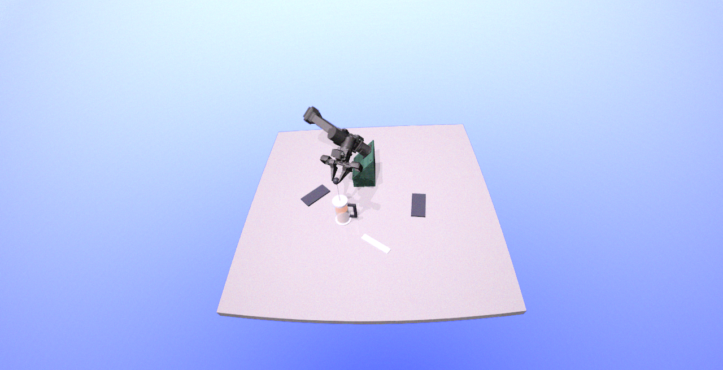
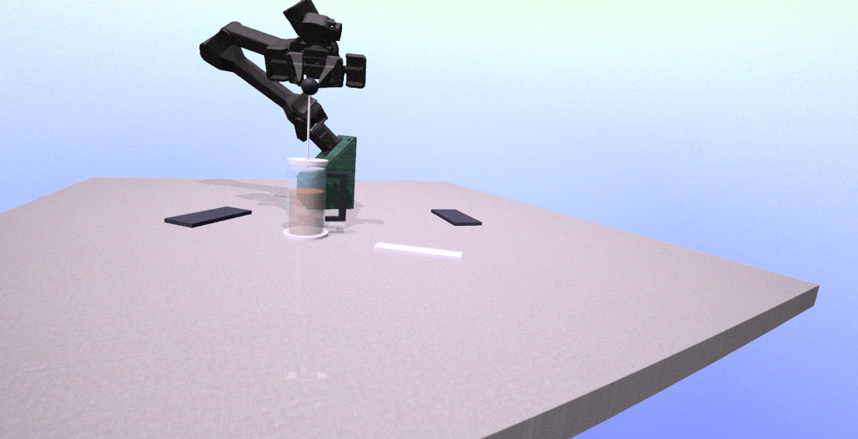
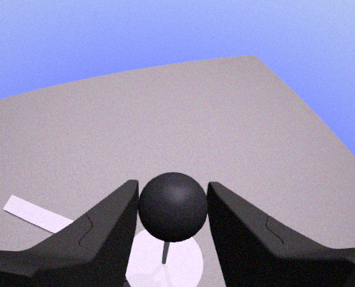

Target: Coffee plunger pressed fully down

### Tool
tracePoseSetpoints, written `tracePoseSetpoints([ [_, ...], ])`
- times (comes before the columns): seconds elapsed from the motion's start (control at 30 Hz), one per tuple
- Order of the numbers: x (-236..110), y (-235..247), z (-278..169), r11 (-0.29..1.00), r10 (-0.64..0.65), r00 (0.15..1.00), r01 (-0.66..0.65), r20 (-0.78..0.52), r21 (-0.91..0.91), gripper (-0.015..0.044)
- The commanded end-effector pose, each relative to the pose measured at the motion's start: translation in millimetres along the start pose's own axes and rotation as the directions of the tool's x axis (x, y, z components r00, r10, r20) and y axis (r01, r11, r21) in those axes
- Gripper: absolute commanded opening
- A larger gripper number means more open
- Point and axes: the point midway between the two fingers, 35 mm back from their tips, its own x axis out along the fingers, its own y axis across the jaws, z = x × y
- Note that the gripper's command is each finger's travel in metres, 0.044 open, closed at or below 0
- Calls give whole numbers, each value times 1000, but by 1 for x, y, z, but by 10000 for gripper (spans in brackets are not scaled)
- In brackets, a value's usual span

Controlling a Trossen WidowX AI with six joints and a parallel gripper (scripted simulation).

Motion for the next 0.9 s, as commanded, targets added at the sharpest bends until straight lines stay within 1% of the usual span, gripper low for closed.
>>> tracePoseSetpoints([
  [0.0,1,1,-2,1000,0,1000,0,-1,-4,123],
  [0.87,28,8,-34,1000,5,1000,-5,-7,-1,123],
])
